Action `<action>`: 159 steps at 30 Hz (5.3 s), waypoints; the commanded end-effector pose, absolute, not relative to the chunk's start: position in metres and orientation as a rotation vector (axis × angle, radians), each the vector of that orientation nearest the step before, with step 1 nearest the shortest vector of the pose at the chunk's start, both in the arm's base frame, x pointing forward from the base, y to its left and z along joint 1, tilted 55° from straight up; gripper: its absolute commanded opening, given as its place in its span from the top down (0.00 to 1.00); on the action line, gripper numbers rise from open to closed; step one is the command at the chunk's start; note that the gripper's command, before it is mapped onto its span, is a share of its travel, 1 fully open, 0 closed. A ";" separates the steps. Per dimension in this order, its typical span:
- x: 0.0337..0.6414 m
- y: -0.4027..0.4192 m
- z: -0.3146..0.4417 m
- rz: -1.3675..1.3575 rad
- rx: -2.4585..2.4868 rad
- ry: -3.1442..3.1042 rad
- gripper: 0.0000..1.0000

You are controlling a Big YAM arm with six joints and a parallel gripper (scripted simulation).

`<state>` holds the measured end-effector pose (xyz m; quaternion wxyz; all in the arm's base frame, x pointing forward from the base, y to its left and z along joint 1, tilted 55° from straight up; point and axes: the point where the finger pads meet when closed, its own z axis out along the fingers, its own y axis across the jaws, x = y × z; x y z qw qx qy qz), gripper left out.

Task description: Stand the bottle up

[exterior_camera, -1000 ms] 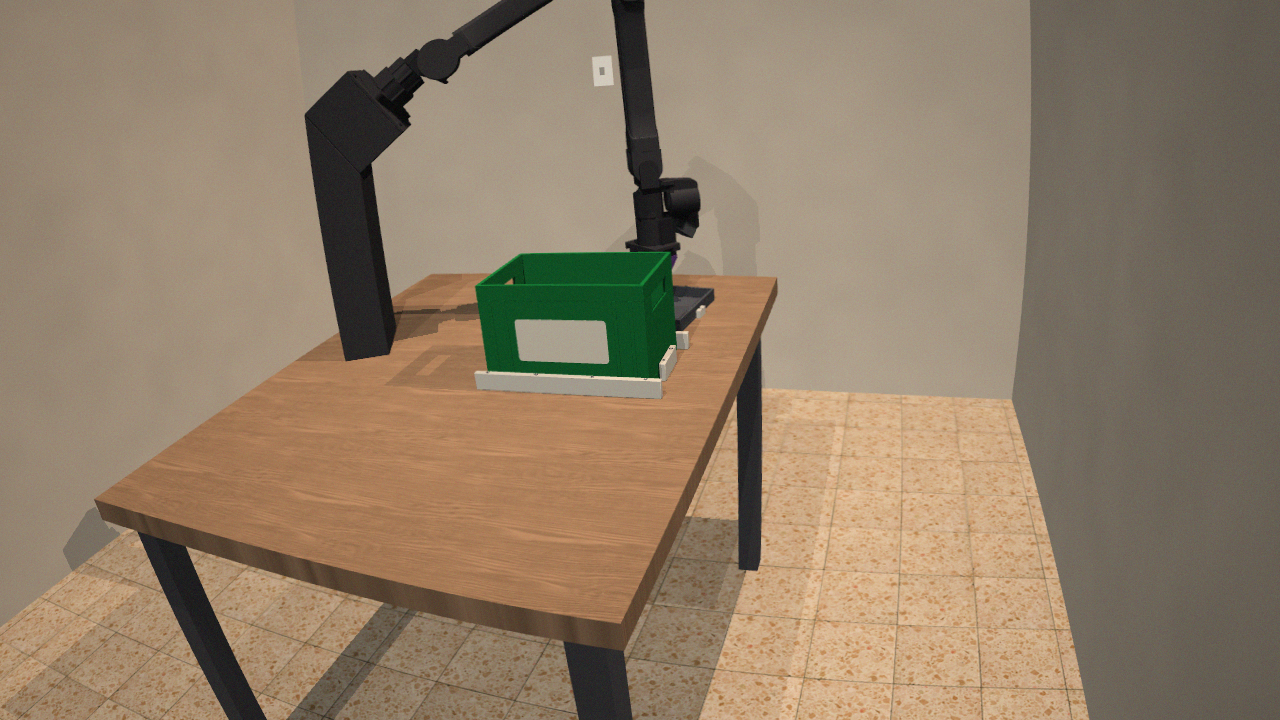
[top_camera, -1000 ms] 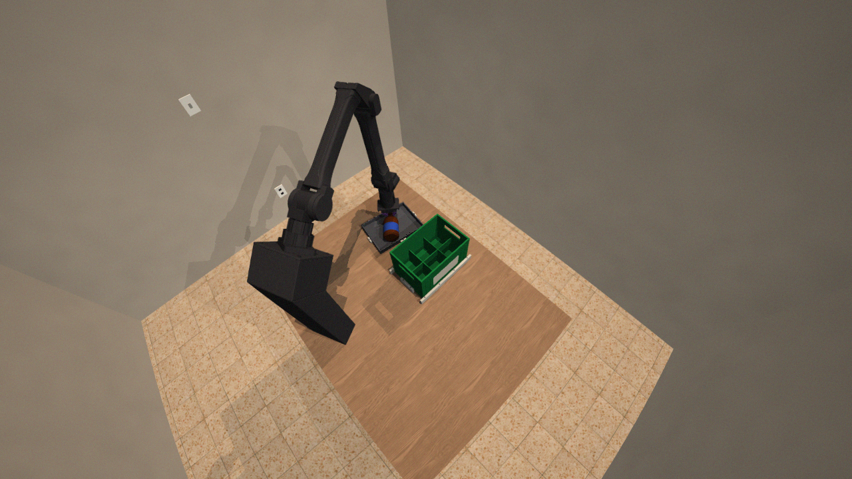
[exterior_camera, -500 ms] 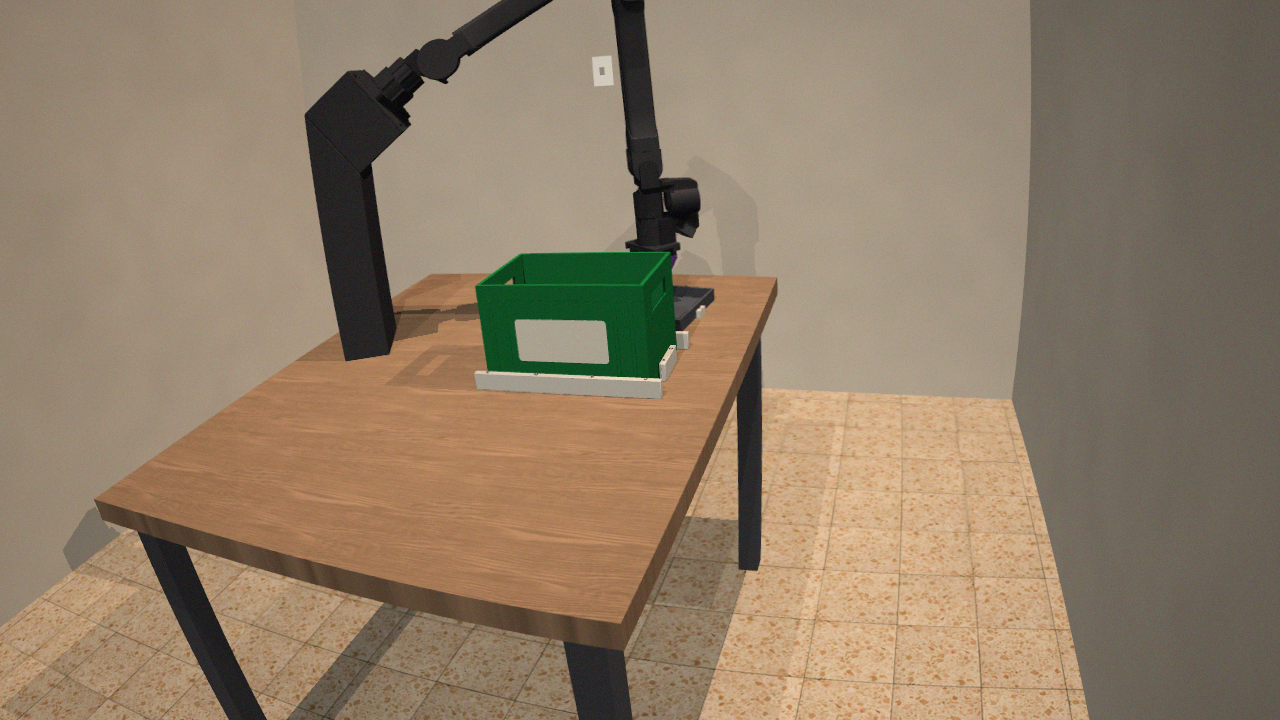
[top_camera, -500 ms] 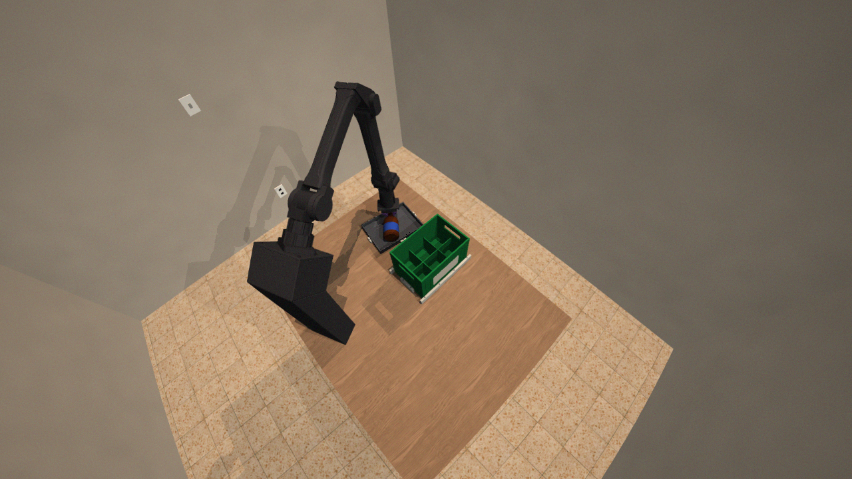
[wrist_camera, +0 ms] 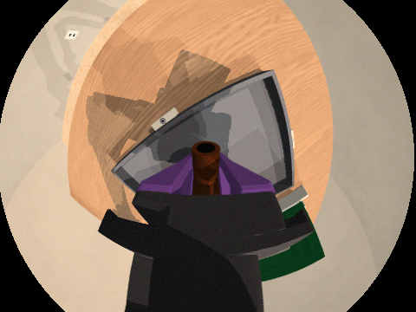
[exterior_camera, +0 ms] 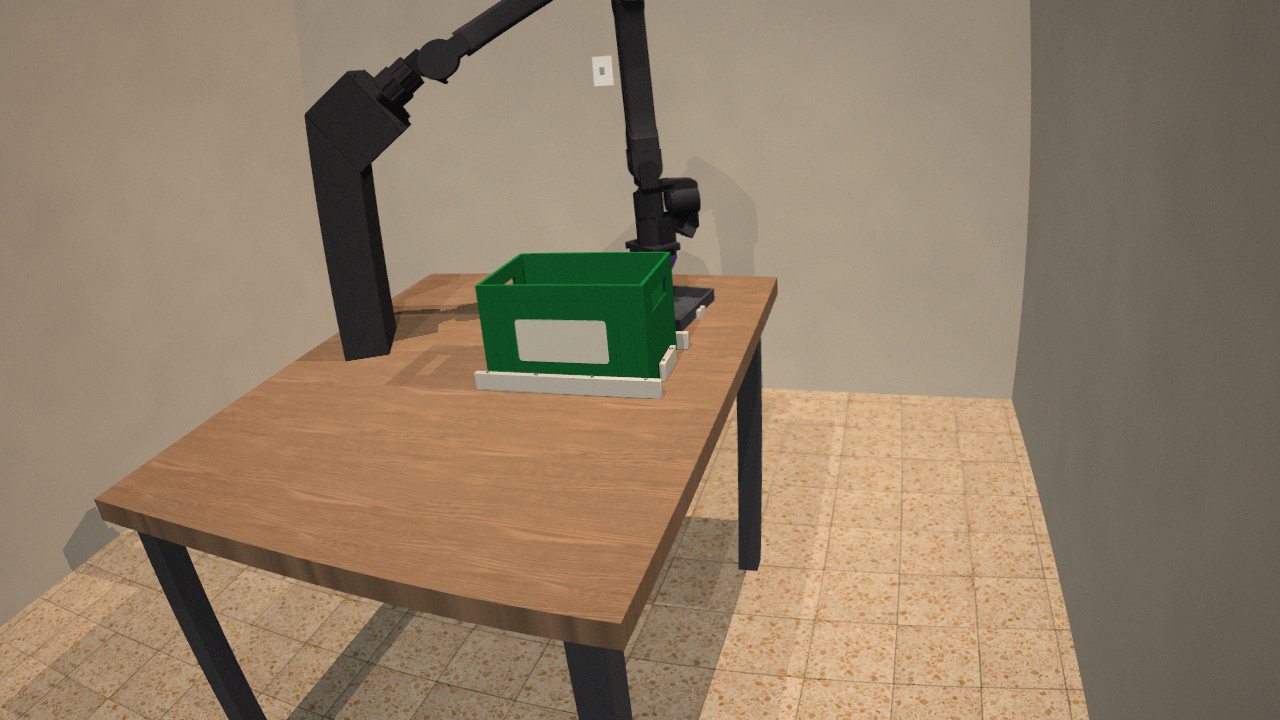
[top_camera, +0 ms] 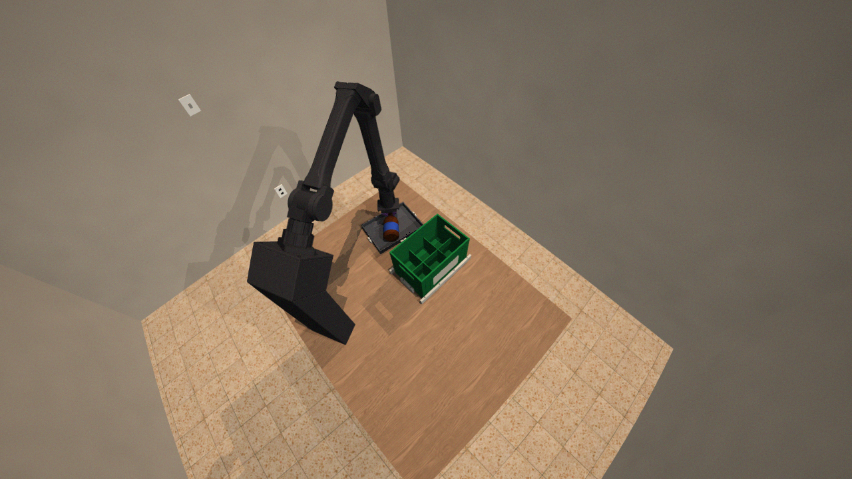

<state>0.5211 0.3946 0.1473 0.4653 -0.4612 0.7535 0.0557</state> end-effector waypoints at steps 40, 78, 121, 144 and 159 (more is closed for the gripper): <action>0.502 0.375 0.162 0.132 -1.134 1.860 1.00; 0.465 0.345 0.195 0.129 -1.138 1.857 1.00; 0.427 0.315 0.227 0.128 -1.138 1.858 1.00; 0.419 0.309 0.234 0.128 -1.138 1.858 1.00; 0.417 0.308 0.235 0.128 -1.138 1.858 1.00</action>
